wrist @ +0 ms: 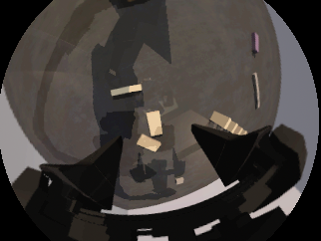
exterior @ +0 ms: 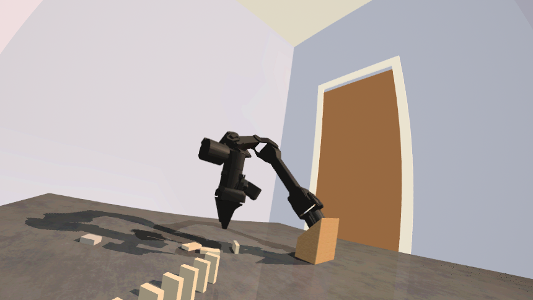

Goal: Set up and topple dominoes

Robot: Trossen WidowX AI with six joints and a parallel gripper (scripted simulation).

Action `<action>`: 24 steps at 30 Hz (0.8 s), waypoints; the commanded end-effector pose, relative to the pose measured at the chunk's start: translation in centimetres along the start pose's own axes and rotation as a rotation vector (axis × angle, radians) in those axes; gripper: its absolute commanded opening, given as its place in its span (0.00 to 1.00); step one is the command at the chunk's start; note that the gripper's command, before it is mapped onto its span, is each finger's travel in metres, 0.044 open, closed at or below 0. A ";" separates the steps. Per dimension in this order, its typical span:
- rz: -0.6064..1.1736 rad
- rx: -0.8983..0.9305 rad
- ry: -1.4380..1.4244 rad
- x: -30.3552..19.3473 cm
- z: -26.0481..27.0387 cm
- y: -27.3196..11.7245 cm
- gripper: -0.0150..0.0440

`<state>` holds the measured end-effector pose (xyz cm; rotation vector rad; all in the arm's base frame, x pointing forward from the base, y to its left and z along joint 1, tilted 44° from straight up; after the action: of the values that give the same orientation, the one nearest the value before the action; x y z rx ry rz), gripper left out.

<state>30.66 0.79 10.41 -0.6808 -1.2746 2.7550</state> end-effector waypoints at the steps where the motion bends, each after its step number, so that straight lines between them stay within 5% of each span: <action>1: 0.003 0.008 -0.033 -0.3 0.2 0.0 1.00; 10: 0.005 0.010 -0.033 -0.3 0.2 6.4 1.00; 24: 0.006 0.012 -0.033 -0.2 0.0 8.0 1.00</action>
<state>32.24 -4.12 5.10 -0.6588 -1.2740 2.7803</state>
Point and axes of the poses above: the point midway between the two fingers, 35 mm back from their tips, its own y axis out along the fingers, its own z axis across the jaws, x = y × z, the point moved 2 cm from there along -y, back along the fingers, and after that the axes turned 11 degrees about y, right-handed, at the moved point
